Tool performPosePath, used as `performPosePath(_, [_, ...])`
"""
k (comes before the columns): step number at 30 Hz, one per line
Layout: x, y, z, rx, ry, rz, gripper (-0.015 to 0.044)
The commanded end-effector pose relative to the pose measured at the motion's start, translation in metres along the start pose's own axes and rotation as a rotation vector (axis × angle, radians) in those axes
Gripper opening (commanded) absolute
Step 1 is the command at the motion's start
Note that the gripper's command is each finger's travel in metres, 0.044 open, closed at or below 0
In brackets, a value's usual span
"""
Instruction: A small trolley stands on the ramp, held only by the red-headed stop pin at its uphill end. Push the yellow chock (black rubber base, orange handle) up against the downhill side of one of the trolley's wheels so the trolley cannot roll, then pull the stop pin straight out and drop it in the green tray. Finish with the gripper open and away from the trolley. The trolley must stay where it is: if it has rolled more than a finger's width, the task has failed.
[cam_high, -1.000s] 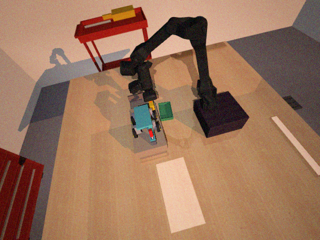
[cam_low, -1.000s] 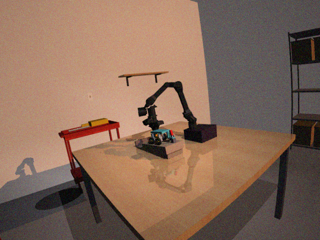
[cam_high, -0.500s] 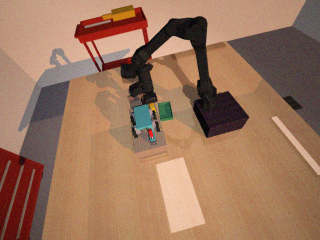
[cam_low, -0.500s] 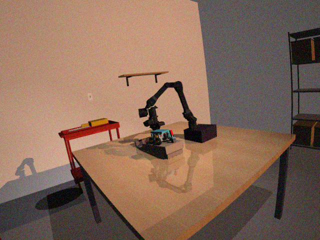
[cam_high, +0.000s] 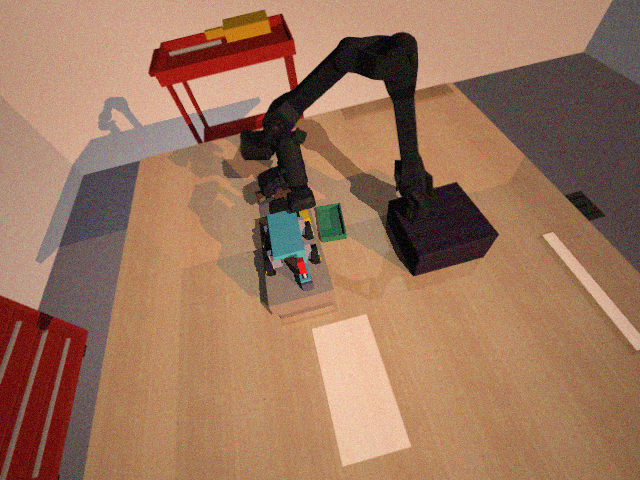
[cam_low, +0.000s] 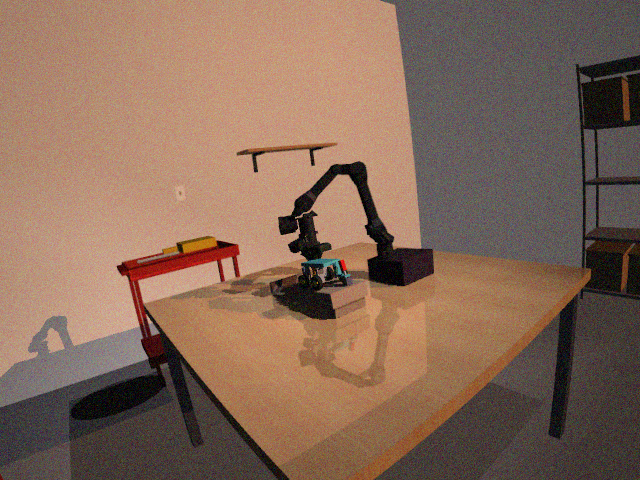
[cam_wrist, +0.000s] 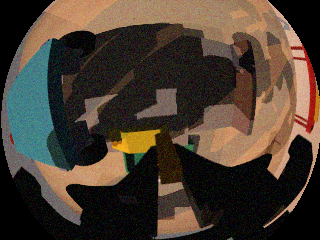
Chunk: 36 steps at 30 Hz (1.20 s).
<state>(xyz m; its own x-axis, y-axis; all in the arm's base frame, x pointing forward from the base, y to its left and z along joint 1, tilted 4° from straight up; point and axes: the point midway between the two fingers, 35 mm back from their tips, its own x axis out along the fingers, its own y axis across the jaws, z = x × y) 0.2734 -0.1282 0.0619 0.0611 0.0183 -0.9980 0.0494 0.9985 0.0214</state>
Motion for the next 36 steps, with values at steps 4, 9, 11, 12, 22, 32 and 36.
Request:
performPosePath(4, [0.0, 0.008, 0.0, 0.003, 0.002, 0.006, 0.0])
performPosePath(9, [0.0, 0.012, 0.0, 0.003, 0.001, 0.006, 0.0])
performPosePath(11, [-0.001, 0.014, 0.001, 0.003, 0.001, 0.006, 0.0])
performPosePath(12, [-0.001, 0.009, 0.001, 0.002, 0.0, -0.001, 0.0])
performPosePath(22, [-0.001, 0.009, 0.001, 0.002, 0.0, -0.001, 0.0053])
performPosePath(32, [-0.004, 0.009, 0.001, 0.003, 0.001, 0.0, 0.019])
performPosePath(36, [-0.021, 0.009, 0.0, 0.003, 0.001, 0.005, 0.019])
